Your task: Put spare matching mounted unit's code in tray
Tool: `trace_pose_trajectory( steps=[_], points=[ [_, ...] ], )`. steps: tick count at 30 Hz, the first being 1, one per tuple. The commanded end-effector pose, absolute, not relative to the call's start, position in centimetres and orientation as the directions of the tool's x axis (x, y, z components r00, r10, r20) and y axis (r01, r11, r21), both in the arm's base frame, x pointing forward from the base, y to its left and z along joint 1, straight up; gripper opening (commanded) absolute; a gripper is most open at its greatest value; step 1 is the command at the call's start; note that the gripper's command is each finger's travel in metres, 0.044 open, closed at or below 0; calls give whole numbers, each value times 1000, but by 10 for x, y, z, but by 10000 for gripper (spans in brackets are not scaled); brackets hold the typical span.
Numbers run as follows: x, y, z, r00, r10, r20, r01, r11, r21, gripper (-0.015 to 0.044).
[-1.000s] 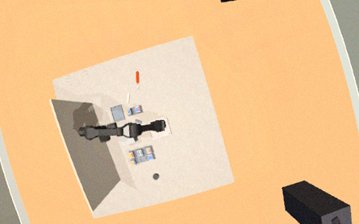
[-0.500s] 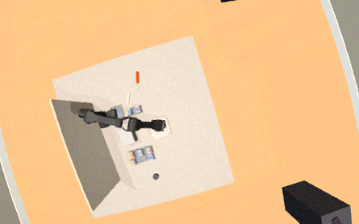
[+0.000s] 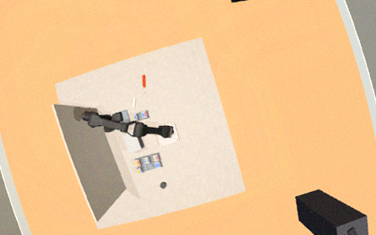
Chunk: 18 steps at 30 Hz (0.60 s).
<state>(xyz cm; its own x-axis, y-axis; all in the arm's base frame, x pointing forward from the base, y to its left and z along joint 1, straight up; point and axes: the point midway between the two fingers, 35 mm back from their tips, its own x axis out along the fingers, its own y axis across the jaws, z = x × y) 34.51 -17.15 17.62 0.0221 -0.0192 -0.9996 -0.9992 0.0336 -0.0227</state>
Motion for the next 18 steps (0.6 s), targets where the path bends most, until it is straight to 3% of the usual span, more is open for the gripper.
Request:
trace_pose_trajectory(
  steps=[1,18],
  points=[
    [346,-172,172,21,-19,-1000,-999,28,-22,0],
    [348,-174,160,22,-19,-1000,-999,28,-22,0]
  ],
)
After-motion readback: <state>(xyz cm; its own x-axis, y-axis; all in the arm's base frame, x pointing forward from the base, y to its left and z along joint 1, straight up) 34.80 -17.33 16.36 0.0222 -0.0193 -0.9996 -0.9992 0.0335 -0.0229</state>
